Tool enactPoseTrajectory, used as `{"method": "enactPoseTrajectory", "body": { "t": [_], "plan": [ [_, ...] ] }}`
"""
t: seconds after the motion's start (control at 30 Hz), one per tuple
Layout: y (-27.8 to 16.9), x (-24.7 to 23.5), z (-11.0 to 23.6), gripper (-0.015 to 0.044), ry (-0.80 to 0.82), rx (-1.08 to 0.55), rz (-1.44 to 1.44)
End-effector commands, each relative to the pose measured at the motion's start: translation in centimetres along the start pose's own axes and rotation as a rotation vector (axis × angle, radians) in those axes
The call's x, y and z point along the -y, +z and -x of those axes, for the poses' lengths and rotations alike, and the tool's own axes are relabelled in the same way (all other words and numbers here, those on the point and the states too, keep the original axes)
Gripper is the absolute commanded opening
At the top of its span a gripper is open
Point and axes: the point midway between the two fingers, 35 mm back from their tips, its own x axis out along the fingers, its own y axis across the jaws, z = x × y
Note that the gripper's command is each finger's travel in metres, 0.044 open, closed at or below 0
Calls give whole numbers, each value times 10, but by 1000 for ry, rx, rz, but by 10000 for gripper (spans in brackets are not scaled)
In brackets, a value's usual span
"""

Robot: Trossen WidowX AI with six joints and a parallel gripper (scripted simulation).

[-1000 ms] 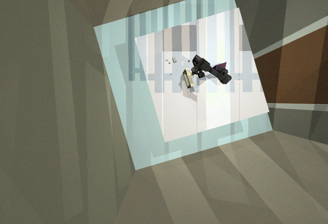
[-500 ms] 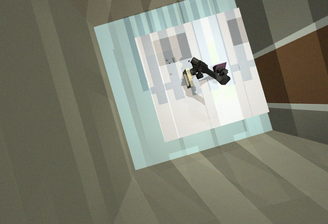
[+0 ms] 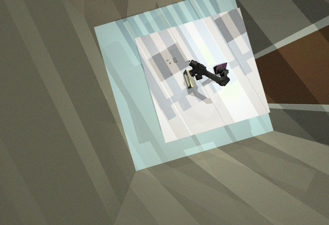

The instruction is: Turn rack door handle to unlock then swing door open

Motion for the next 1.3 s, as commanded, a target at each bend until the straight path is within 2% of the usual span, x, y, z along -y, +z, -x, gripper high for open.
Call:
{"method": "enactPoseTrajectory", "body": {
  "t": [0.0, 0.23, 0.47, 0.9, 1.03, 1.27],
  "plan": [
    [-2, 0, -9, 288, -6, -26, -12],
    [-2, 0, -17, 288, -16, -50, -18],
    [-2, 0, -17, 104, -16, -50, -18],
    [-2, 0, -17, 17, -16, -50, -18],
    [-2, 0, -17, 16, -17, -50, -26],
    [-2, 0, -17, 16, -24, -47, -337]
  ]
}}
